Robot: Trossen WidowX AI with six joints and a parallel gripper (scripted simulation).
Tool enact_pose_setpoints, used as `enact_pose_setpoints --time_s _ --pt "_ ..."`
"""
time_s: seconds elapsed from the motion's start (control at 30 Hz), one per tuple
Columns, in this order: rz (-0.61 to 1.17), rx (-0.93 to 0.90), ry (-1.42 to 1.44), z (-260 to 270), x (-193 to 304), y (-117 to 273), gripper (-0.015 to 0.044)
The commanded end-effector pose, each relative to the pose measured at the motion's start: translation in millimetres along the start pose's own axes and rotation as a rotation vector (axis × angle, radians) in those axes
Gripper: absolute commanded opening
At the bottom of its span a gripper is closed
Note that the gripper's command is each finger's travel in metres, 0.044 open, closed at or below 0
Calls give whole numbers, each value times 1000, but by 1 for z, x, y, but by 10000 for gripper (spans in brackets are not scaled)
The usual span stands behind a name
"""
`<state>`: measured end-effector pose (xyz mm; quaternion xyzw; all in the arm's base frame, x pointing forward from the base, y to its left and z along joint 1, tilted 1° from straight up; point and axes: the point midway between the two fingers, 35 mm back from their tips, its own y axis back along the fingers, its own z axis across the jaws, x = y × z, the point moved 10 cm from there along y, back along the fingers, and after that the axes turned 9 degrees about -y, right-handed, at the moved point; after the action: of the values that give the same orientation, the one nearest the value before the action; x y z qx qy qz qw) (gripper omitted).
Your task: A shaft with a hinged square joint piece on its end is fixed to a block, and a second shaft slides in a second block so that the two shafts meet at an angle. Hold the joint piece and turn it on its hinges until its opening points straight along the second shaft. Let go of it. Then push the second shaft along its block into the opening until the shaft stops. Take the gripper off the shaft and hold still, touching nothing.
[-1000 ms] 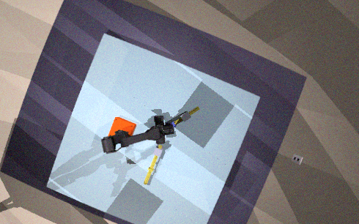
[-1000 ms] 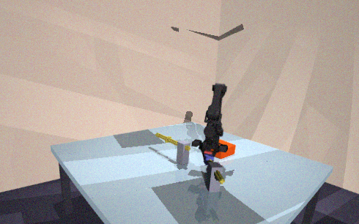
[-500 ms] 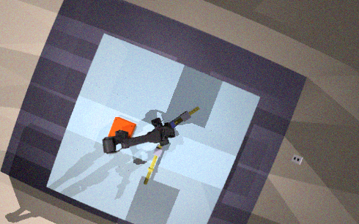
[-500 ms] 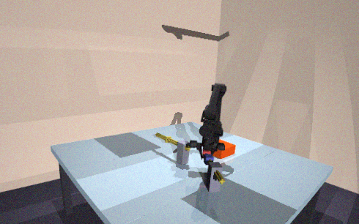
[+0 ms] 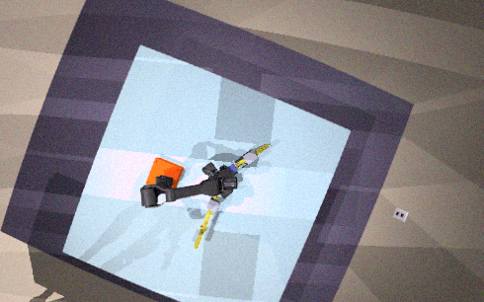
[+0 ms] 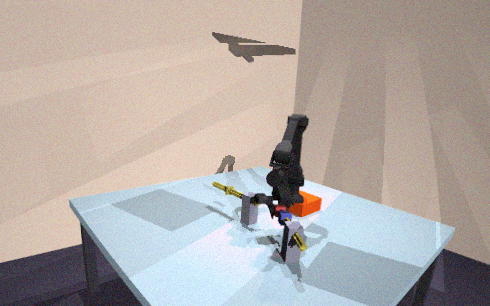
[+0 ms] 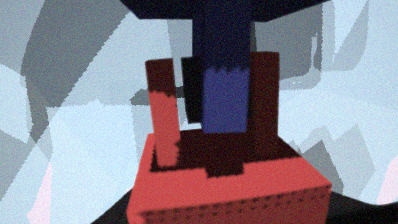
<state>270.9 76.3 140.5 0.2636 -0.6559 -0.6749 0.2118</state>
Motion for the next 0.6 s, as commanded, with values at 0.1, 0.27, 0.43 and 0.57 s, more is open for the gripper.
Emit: enact_pose_setpoints --time_s 0.1,0.27,0.43,0.57 --pt "10 -3 127 -6 -2 0 0" --pt "16 -5 220 -10 -4 1 0" --pt "21 -6 313 -14 -7 1 0" --pt "27 -7 386 -17 -9 1 0"
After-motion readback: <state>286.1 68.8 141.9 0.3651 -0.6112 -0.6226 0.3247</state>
